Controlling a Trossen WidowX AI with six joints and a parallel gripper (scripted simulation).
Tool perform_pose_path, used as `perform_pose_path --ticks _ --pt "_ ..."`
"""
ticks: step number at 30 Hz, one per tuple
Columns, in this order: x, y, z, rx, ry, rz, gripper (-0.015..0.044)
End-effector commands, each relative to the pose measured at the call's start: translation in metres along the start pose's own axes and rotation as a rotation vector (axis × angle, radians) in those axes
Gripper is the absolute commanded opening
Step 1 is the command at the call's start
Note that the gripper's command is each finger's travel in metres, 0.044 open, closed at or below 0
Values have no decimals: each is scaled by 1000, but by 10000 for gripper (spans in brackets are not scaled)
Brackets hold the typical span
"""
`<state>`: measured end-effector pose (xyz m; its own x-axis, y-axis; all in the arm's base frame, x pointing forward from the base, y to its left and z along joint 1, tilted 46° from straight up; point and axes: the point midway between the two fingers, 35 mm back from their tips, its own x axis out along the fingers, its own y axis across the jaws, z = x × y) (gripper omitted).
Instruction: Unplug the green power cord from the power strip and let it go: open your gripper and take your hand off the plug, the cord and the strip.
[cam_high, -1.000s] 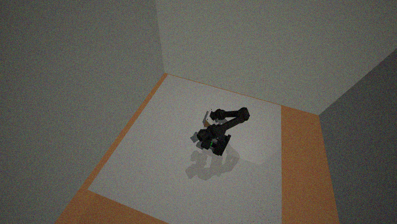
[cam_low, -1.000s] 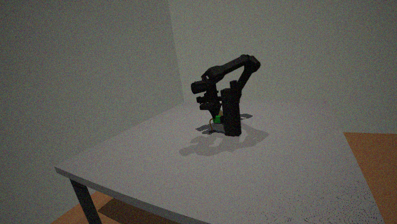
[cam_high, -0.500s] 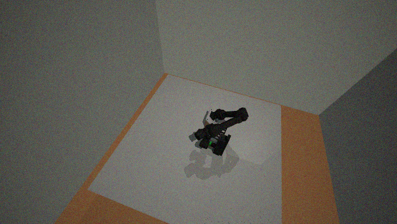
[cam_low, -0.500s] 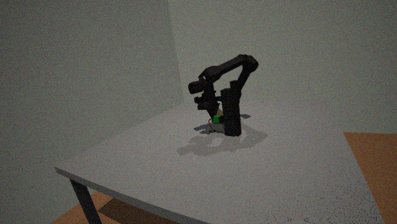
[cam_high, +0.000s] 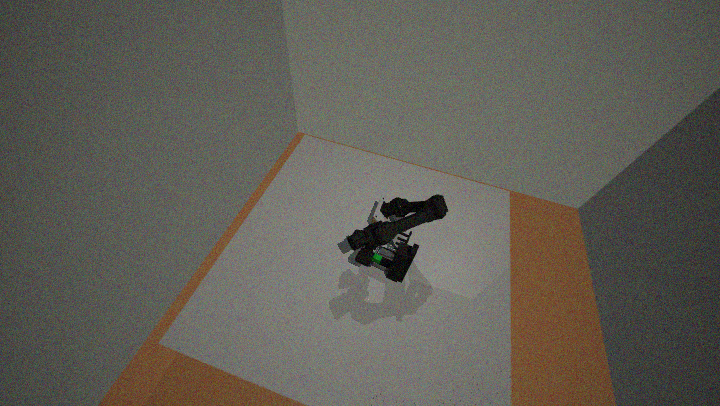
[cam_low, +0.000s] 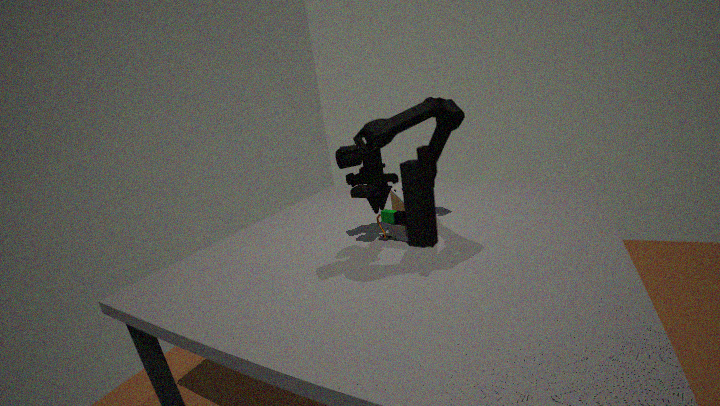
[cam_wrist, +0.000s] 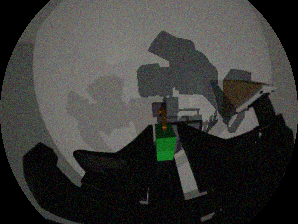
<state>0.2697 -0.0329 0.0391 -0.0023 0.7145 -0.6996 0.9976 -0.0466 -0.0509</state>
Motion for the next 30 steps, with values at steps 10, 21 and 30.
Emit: perform_pose_path --ticks 10,21,30 --pt "-8 0 0 12 -1 7 160" --pt "-8 0 -13 12 -1 7 160" --pt "-8 -1 -22 12 0 6 160"
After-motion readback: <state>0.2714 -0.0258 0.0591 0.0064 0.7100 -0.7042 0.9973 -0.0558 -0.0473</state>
